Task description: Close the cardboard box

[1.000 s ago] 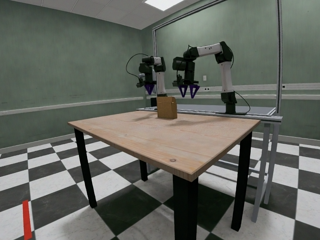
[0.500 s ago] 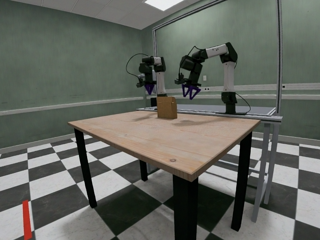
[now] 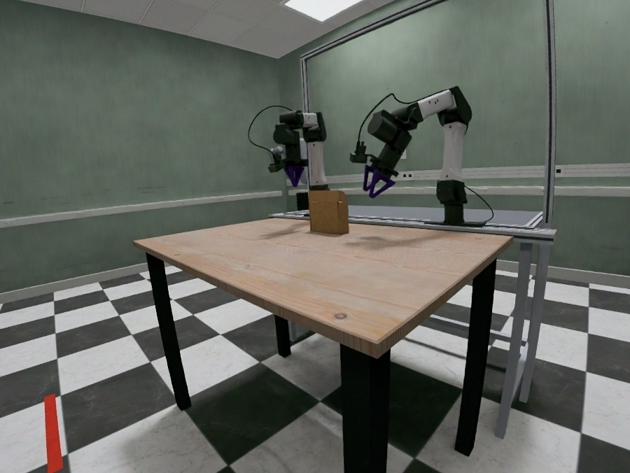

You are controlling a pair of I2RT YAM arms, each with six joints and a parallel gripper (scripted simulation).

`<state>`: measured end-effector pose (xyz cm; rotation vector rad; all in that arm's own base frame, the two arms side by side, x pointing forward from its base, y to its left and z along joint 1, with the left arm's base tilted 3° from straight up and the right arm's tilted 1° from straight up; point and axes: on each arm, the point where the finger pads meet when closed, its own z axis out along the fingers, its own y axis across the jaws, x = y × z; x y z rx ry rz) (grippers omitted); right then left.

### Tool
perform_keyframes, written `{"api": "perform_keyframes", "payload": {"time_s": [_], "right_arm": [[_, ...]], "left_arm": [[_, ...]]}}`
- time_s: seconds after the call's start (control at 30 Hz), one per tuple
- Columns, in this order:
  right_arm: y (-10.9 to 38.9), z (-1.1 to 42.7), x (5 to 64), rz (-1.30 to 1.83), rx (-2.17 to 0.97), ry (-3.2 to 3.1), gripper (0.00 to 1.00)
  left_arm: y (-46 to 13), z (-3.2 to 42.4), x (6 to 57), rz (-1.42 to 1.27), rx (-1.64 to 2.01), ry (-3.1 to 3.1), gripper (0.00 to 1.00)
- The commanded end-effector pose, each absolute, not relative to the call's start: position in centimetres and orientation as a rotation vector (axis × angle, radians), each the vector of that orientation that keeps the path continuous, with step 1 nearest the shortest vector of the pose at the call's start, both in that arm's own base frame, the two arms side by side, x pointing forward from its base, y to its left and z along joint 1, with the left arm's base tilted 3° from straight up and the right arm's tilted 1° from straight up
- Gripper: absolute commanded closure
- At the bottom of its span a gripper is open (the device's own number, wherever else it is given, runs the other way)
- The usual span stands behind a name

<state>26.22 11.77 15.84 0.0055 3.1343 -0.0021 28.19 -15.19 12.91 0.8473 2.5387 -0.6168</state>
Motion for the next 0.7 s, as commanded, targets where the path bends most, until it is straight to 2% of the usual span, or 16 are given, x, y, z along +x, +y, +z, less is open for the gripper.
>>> {"api": "perform_keyframes", "payload": {"time_s": [0.0, 0.67], "right_arm": [[11.82, 16.31, 26.25, 0.002, 0.015, 3.123, 0.99], [11.82, 16.31, 26.25, 0.002, 0.015, 3.123, 0.99]], "left_arm": [[-15.67, 12.97, 28.61, -0.702, 0.949, 2.398, 0.20], [-15.66, 12.95, 28.73, -0.915, 1.188, 1.981, 0.20]]}}
